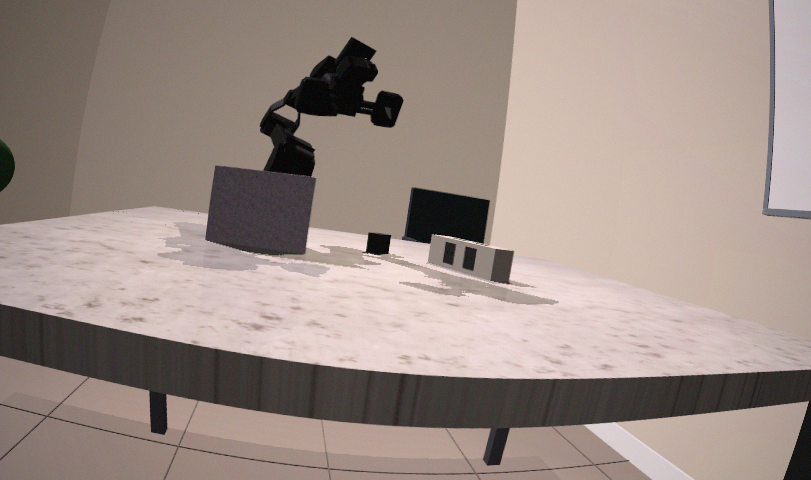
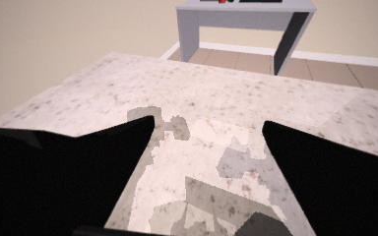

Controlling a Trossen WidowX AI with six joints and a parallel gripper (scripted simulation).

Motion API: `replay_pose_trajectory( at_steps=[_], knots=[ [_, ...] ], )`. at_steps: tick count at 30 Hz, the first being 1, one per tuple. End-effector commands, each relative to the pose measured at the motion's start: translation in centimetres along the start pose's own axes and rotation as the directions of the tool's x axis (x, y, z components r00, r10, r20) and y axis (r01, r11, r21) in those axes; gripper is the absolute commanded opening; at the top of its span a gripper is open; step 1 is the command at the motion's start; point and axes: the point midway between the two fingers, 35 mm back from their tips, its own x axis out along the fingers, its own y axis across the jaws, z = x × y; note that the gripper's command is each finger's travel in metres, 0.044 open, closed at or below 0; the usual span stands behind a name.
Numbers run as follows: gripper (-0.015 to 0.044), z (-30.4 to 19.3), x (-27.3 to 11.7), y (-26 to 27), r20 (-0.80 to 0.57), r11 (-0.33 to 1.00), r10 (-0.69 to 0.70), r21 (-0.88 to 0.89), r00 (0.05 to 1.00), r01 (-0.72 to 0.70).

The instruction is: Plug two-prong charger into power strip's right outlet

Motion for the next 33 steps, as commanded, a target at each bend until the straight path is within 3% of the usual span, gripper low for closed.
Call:
replay_pose_trajectory(
  at_steps=[1, 16, 33],
  knots=[
    [0.0440, -0.4, -0.1, 1.3, -0.035, 0.995, 0.034, -0.091, 0.999, -0.038],
    [0.0440, -3.0, -0.7, 6.3, -0.213, 0.863, 0.141, -0.452, 0.967, -0.226],
    [0.0440, -7.1, -2.5, 11.1, -0.425, 0.534, 0.194, -0.710, 0.884, -0.459]
  ],
)
